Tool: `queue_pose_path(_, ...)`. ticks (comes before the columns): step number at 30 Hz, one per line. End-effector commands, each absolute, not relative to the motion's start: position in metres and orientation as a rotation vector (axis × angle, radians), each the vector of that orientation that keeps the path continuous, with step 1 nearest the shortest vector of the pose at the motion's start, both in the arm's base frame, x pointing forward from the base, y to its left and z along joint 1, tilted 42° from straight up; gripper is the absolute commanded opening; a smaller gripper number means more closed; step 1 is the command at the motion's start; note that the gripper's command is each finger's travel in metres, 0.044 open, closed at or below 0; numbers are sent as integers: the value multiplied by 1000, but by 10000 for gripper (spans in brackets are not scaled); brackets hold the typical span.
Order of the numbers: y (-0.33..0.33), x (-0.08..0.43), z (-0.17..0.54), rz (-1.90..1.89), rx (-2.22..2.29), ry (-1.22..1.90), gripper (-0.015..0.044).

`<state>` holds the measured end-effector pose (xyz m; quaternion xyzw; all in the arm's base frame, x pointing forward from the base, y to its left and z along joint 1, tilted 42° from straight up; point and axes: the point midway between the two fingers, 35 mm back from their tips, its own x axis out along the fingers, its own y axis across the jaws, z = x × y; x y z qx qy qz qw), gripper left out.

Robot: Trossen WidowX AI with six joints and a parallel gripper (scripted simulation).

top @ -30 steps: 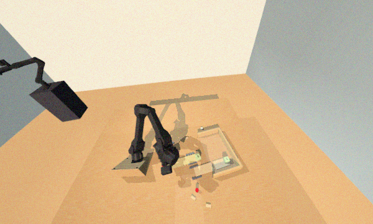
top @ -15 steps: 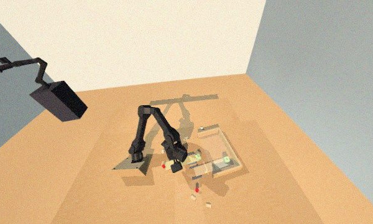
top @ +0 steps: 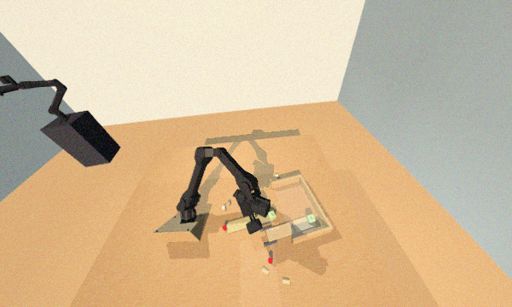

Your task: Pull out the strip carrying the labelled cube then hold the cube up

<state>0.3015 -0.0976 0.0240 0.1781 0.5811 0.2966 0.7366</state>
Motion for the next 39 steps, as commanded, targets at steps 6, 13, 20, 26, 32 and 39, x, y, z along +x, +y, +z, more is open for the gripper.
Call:
queue_pose_path(6, -102, 333, 32, 649, 397, 1274, 440)
queue_pose_path(13, -105, 356, 38, 649, 396, 1273, 440)
queue_pose_path(20, -108, 379, 45, 649, 396, 1272, 440)
queue_pose_path(26, -110, 399, 51, 649, 395, 1270, 440)
queue_pose_path(32, -111, 410, 54, 649, 395, 1270, 414)
queue_pose_path(39, -105, 413, 47, 649, 395, 1270, 250)
